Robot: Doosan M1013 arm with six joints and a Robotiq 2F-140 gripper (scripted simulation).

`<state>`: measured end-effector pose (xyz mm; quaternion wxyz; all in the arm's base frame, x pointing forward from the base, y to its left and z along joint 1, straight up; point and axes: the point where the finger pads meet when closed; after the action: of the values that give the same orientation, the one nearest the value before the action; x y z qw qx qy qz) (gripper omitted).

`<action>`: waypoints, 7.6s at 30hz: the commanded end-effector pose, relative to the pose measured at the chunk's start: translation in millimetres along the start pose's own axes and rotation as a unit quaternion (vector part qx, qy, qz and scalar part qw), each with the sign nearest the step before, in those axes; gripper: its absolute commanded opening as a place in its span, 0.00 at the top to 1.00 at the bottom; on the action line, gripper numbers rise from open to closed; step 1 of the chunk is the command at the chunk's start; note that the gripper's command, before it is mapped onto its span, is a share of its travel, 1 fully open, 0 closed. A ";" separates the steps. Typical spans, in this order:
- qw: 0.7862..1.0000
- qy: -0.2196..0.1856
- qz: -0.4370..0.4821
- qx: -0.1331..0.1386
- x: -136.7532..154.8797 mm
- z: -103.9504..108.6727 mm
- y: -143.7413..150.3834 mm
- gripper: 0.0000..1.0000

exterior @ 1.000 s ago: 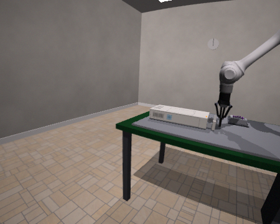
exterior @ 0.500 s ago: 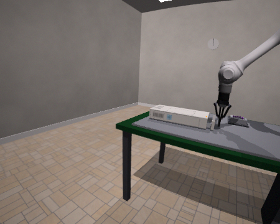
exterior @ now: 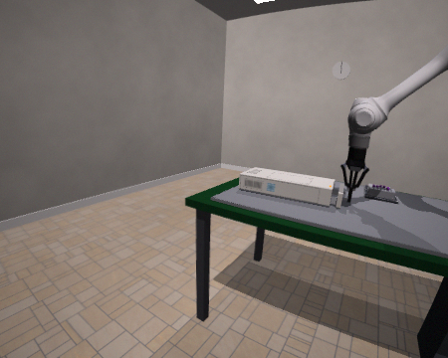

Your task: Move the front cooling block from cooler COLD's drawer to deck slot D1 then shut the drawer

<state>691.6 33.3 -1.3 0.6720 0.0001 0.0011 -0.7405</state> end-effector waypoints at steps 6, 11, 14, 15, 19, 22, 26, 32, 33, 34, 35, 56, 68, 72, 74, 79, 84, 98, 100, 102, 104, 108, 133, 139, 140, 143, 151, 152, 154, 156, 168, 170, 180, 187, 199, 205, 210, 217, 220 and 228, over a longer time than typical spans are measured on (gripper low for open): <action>1.000 0.000 0.000 0.001 -0.5 1.0 3.4 0.90; 1.000 0.000 0.000 0.001 -0.7 1.0 5.1 0.90; 1.000 0.000 0.000 0.001 -0.7 1.0 5.4 0.90; 1.000 0.000 0.000 0.001 -0.7 1.0 5.8 0.90; 1.000 0.000 0.000 0.001 -0.9 1.0 7.1 0.90; 1.000 0.000 0.000 0.001 -1.0 1.0 8.1 0.90; 1.000 0.000 0.000 0.001 -1.1 1.0 9.4 0.90; 1.000 0.000 0.000 0.001 -1.2 1.0 10.7 0.90; 1.000 0.000 0.000 0.001 -1.3 1.0 11.1 0.90; 1.000 0.000 0.000 0.001 -1.3 1.0 11.4 0.90; 1.000 0.000 0.000 0.001 -1.3 1.0 11.7 0.90; 1.000 0.000 0.000 0.001 -2.0 1.0 18.0 0.90; 1.000 0.000 0.000 0.001 -2.4 1.0 21.4 0.90; 1.000 0.000 0.000 0.001 -2.5 1.0 22.7 0.90; 1.000 0.000 0.000 0.001 -2.6 1.0 23.3 0.90; 1.000 0.000 0.000 0.001 -2.7 1.0 25.0 0.90; 1.000 0.000 0.000 0.001 -2.8 1.0 26.0 0.90; 1.000 0.000 0.000 0.001 -3.1 1.0 28.0 0.90; 1.000 0.000 0.000 0.001 -3.1 1.0 27.9 0.90; 1.000 0.000 0.000 0.001 -3.1 1.0 27.9 0.90; 1.000 0.000 0.000 0.001 -3.1 1.0 27.9 0.90; 1.000 0.000 0.000 0.001 -3.1 1.0 27.9 0.90; 1.000 0.000 0.000 0.001 -3.1 1.0 27.9 0.90; 1.000 0.000 0.000 0.001 -3.1 1.0 27.9 0.90; 1.000 0.000 0.000 0.001 -3.1 1.0 27.9 0.90; 1.000 0.000 0.000 0.001 -2.8 1.0 25.4 0.90; 1.000 0.000 0.000 0.001 -2.0 1.0 17.4 0.90; 1.000 0.000 0.000 0.001 -1.8 1.0 16.1 0.90; 1.000 0.000 0.000 0.001 -1.5 1.0 13.5 0.90; 1.000 0.000 0.000 0.001 -1.3 1.0 10.8 0.90; 1.000 0.000 0.000 0.001 0.1 0.9 -2.5 0.90; 1.000 0.000 0.000 0.001 0.4 0.9 -5.1 0.90; 1.000 0.000 0.000 0.001 1.6 0.9 -16.4 0.90; 1.000 0.000 0.000 0.001 1.6 0.9 -16.4 0.90; 1.000 0.000 0.000 0.001 1.6 8.9 -16.5 0.90; 1.000 0.000 0.000 0.001 1.6 15.5 -16.5 0.90; 1.000 0.000 0.000 0.001 1.6 22.2 -16.5 0.90; 1.000 0.000 0.000 0.001 1.6 28.9 -16.5 0.90; 1.000 0.000 0.000 0.001 1.6 32.9 -16.5 0.90; 1.000 0.000 0.000 0.001 1.6 43.5 -16.5 0.90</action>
<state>674.5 33.1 37.6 0.6721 0.0002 0.0010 -0.7405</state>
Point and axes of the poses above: the point where the finger pads meet when closed, its own z axis back along the fingers, its own y axis across the jaws, x = y × z, and after that the axes turned 6 degrees about -z, right-handed
